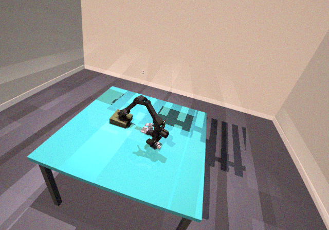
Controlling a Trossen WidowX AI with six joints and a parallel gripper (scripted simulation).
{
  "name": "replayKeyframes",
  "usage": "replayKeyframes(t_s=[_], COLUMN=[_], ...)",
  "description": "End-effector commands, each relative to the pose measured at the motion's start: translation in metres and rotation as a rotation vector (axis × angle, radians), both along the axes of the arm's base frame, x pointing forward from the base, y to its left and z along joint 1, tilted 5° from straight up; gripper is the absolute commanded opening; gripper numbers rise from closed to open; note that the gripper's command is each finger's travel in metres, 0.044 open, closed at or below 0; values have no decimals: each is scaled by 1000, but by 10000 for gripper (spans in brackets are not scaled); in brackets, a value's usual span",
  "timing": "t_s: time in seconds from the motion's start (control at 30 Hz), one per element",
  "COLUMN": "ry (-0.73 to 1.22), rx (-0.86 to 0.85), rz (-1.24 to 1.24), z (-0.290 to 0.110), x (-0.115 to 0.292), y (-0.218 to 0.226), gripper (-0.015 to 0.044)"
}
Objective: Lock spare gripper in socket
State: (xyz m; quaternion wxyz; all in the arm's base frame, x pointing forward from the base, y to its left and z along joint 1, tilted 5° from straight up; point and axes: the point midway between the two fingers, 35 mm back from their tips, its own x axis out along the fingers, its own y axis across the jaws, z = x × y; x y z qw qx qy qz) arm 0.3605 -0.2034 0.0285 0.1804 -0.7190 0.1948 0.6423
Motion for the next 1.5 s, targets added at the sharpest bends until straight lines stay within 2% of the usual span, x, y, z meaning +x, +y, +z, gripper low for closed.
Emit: replayKeyframes(t_s=[0.0, 0.47, 1.47], ry=[-3, -3, 59], rx=[-2, -2, 34], rz=[0, 0, 0], z=[2, 2, 45], x=[0, 0, -13], y=[0, 0, 7], gripper=[79, 440, 440])
